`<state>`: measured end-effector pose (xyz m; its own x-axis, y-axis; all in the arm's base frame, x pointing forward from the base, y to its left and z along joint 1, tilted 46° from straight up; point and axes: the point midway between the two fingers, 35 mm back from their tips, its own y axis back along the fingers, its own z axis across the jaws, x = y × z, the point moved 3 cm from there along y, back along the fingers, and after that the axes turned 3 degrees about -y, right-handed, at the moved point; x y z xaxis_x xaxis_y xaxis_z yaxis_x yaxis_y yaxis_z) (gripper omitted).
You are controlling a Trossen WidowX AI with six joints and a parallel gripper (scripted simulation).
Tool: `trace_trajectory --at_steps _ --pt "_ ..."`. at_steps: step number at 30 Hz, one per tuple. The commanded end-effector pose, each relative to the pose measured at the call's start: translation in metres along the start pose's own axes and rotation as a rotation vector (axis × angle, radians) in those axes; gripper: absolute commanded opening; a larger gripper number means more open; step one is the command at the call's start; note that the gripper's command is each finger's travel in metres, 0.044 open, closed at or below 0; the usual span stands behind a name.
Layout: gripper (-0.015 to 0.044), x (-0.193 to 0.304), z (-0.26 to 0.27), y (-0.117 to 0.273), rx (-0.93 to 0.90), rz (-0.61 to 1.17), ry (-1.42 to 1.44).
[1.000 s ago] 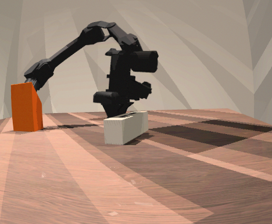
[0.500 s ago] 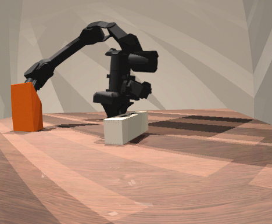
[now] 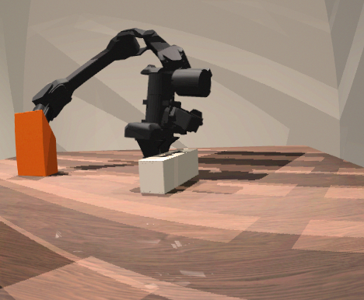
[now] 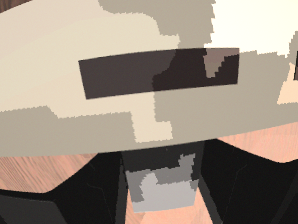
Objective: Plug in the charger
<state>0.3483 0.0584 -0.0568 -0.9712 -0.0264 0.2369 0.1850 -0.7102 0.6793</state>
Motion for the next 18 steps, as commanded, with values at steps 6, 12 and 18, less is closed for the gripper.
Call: trace_trajectory --at_steps 6,12,18 --pt "0.0000 -0.0006 0.0003 0.0004 0.000 -0.001 0.001" --pt "0.0131 -0.0006 0.0003 0.0004 0.000 -0.001 0.001" --pt "0.0289 -0.0006 0.0003 0.0004 0.000 -0.001 0.001"
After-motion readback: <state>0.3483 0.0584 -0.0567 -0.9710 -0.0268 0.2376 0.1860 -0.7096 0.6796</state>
